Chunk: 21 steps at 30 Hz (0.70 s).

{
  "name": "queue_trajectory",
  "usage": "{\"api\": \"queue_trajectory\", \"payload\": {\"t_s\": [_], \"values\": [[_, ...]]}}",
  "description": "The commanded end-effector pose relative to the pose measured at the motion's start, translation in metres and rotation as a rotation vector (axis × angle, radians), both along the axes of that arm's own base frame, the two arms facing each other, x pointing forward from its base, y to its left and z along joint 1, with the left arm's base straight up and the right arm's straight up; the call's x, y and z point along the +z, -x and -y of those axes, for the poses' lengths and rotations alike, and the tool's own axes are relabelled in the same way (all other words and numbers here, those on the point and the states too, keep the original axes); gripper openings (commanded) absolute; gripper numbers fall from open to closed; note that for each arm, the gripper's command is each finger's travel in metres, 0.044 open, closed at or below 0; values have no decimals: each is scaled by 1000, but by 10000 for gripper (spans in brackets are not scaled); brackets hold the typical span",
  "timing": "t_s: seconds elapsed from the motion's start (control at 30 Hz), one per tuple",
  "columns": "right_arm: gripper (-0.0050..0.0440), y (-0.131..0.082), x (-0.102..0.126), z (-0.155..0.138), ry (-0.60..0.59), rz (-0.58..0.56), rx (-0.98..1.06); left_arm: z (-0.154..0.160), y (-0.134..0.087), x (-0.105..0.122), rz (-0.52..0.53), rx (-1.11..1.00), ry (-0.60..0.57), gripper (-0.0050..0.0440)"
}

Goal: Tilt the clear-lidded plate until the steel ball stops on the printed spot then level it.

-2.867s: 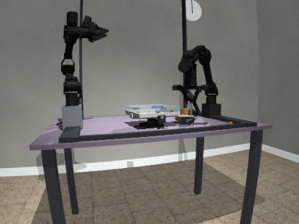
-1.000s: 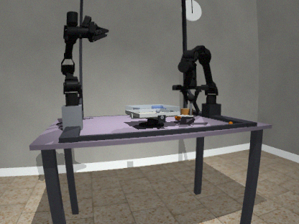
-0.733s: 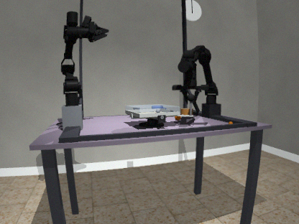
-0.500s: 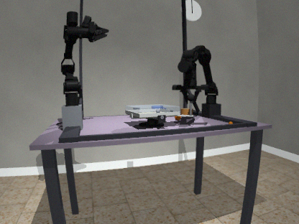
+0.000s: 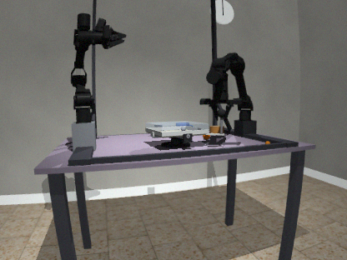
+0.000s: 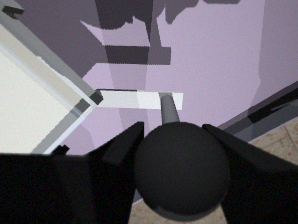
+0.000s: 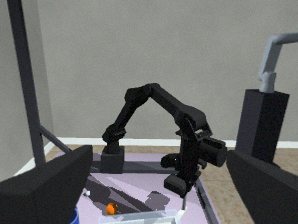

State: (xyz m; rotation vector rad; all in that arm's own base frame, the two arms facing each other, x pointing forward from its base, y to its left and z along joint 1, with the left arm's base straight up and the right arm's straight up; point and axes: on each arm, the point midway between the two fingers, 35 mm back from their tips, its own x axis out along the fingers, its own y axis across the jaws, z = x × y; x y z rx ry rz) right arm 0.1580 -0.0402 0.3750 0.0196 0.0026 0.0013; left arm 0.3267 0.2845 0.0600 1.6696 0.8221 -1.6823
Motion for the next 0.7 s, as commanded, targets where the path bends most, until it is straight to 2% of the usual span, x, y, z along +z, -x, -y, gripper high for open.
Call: {"api": "queue_trajectory", "payload": {"t_s": [0.0, 0.03, 0.67], "values": [[400, 0, 6, -1, 20, 3, 3, -3, -9, 13, 39, -5, -25, -50], [400, 0, 6, -1, 20, 3, 3, -3, -6, 7, 30, -7, -18, -50], [400, 0, 6, -1, 20, 3, 3, -4, -10, 11, 37, -6, -26, -50]]}}
